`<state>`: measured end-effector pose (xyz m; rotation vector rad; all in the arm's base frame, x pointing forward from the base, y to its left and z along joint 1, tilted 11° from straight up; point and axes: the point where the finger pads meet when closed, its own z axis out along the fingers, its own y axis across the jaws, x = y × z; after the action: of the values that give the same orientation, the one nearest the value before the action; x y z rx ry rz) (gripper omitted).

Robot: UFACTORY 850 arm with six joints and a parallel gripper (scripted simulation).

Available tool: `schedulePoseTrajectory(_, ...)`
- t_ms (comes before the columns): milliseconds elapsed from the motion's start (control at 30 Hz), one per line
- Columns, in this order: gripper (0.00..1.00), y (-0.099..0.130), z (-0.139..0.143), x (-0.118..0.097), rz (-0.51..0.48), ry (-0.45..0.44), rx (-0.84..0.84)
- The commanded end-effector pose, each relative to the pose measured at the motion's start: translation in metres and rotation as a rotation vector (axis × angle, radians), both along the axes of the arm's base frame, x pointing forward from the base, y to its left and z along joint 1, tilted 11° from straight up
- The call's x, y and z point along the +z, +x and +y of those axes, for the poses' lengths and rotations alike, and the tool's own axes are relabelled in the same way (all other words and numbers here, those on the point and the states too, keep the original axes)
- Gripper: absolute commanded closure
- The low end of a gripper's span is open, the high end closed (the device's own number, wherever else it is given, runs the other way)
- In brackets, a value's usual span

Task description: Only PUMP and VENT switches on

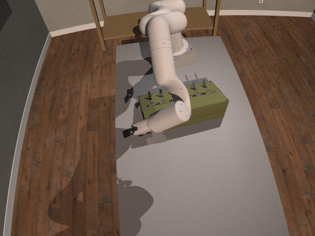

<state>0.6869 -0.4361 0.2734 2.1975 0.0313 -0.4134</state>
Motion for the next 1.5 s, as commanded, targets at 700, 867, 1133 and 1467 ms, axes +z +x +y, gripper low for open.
schedulePoseTrajectory(700, 0.00, 0.001, 0.000, 0.002, -0.002, -0.001, 0.000)
schedulePoseTrajectory(867, 0.00, 0.001, 0.000, 0.002, -0.002, -0.001, 0.000)
schedulePoseTrajectory(1133, 0.00, 0.000, 0.000, 0.002, -0.002, -0.001, 0.000)
schedulePoseTrajectory(1467, 0.00, -0.006, 0.003, 0.015, -0.002, -0.001, 0.000)
